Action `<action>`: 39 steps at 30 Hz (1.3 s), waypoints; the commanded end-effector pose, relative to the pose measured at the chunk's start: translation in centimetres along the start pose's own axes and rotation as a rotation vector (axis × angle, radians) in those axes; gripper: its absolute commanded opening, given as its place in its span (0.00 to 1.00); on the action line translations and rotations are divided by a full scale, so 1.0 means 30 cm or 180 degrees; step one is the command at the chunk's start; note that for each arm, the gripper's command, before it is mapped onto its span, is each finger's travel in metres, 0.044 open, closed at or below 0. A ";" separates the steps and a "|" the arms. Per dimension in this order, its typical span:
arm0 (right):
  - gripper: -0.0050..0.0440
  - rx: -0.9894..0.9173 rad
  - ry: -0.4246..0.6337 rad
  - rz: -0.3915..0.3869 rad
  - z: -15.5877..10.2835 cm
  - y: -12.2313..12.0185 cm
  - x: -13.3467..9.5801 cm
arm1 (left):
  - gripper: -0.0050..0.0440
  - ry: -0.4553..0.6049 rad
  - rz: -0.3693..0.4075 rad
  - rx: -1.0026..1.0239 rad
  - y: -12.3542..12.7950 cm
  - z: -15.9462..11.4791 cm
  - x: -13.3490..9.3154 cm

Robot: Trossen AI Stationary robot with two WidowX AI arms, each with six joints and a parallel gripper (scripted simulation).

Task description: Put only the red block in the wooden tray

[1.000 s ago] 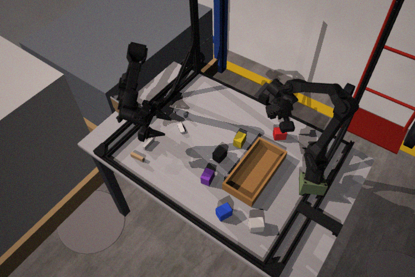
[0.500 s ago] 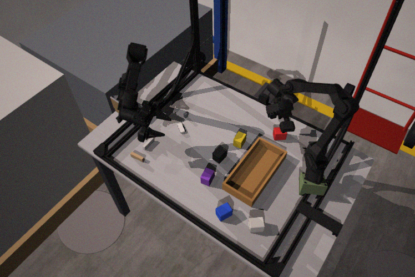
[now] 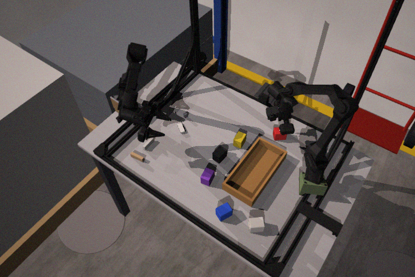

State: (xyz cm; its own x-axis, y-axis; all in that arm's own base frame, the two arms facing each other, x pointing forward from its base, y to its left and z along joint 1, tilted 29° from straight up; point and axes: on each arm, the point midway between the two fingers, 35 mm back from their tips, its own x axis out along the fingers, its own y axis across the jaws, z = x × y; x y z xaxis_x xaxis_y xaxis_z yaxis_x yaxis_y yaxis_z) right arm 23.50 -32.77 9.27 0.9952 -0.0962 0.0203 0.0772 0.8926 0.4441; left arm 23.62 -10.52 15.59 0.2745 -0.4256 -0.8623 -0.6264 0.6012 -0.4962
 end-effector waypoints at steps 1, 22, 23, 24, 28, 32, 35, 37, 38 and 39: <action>0.92 0.0013 0.0002 0.0006 -0.001 0.000 0.000 | 0.92 0.0006 0.0036 -0.0015 0.005 0.002 0.030; 0.92 0.0013 0.0002 0.0006 -0.001 0.000 0.000 | 0.92 0.0007 0.0052 0.0001 0.003 0.005 0.133; 0.92 0.0013 0.0002 0.0006 -0.001 0.000 0.000 | 0.92 0.0007 0.0052 0.0001 0.003 0.005 0.133; 0.92 0.0013 0.0002 0.0006 -0.001 0.000 0.000 | 0.92 0.0007 0.0052 0.0001 0.003 0.005 0.133; 0.92 0.0013 0.0002 0.0006 -0.001 0.000 0.000 | 0.92 0.0008 0.0054 0.0004 0.004 0.005 0.155; 0.92 0.0013 0.0002 0.0006 -0.001 0.000 0.000 | 0.92 0.0008 0.0057 0.0007 0.005 0.003 0.177; 0.92 0.0013 0.0002 0.0006 -0.001 0.000 0.000 | 0.92 0.0008 0.0059 0.0010 0.007 0.002 0.193; 0.92 0.0013 0.0002 0.0006 -0.001 0.000 0.000 | 0.92 0.0008 0.0060 0.0011 0.007 0.001 0.202; 0.92 0.0013 0.0002 0.0006 -0.001 0.000 0.000 | 0.92 0.0008 0.0060 0.0011 0.008 0.001 0.205; 0.92 0.0013 0.0002 0.0006 -0.001 0.000 0.000 | 0.92 0.0008 0.0060 0.0011 0.008 0.001 0.206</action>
State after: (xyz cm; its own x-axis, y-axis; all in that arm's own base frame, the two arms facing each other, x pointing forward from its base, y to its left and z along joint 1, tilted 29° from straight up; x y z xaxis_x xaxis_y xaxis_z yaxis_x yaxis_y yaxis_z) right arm 23.50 -32.77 9.26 0.9952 -0.0962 0.0203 0.0772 0.8926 0.4442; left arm 25.17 -12.84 10.87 0.2704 -0.4226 -0.8651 -0.6212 0.6099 -0.4921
